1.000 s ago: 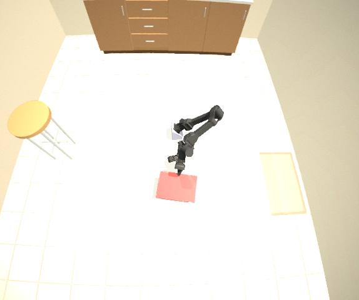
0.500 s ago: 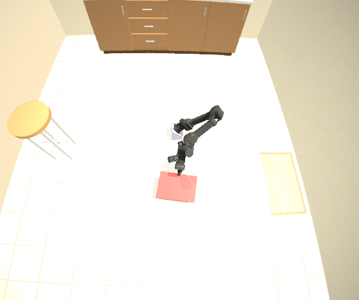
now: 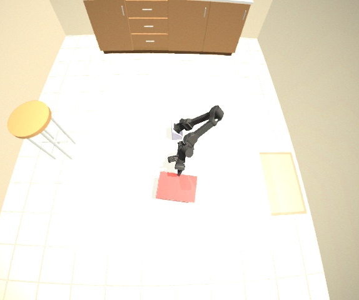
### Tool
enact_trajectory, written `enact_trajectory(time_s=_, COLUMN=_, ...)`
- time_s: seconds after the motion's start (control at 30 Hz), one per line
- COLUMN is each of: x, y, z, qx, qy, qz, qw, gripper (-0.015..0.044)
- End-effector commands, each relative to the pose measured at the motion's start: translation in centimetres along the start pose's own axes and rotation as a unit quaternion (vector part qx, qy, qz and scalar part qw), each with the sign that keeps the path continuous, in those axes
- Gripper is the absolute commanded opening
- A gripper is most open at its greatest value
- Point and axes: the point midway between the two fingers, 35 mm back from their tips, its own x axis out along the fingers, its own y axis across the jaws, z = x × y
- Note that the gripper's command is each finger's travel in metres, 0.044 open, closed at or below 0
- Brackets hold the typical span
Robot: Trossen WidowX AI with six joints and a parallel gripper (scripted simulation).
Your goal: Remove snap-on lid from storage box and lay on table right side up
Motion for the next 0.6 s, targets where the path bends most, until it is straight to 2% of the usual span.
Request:
enact_trajectory(time_s=0.0, x=-0.2, y=0.2, z=0.0, qx=0.002, qy=-0.002, qz=0.0, qw=1.0, gripper=0.0)
enact_trajectory(time_s=0.57, x=-1.4, y=2.1, z=0.0, qx=0.002, qy=-0.002, qz=0.0, qw=1.0, gripper=0.0)
